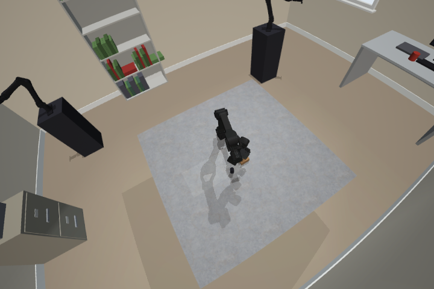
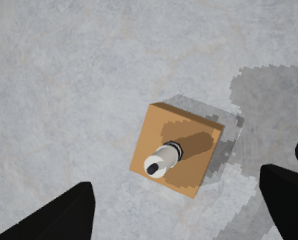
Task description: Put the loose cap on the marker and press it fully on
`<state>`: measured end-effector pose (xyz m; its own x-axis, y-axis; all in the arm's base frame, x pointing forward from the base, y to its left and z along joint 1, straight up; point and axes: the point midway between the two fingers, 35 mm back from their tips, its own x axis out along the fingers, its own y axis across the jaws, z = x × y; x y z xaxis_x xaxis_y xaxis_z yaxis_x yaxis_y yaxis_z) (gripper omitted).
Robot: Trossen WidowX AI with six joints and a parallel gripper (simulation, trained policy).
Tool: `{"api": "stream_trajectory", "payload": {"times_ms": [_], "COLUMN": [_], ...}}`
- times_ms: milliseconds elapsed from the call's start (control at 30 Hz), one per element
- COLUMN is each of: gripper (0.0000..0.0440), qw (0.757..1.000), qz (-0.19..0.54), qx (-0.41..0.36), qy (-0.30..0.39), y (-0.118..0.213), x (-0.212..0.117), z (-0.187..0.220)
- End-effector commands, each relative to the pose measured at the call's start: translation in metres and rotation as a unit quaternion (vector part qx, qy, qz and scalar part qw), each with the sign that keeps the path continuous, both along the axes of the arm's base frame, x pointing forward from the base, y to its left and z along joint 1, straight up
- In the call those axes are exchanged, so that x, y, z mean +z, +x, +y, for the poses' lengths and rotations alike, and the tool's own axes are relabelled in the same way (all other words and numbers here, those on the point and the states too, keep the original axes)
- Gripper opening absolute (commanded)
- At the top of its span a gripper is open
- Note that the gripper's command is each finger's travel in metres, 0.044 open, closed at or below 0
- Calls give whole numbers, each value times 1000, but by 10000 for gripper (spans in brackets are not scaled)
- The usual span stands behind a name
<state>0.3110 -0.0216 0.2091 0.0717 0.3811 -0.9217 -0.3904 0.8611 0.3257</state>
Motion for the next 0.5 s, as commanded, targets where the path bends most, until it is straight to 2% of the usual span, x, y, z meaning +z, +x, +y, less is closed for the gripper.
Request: {"api": "stream_trajectory", "payload": {"times_ms": [0, 467], "gripper": [323, 320], "qw": [1000, 997], "qz": [8, 39], "qx": [-4, -15], "qy": [-16, -62], "y": [3, 7], "x": [-6, -28], "z": [-15, -55]}}
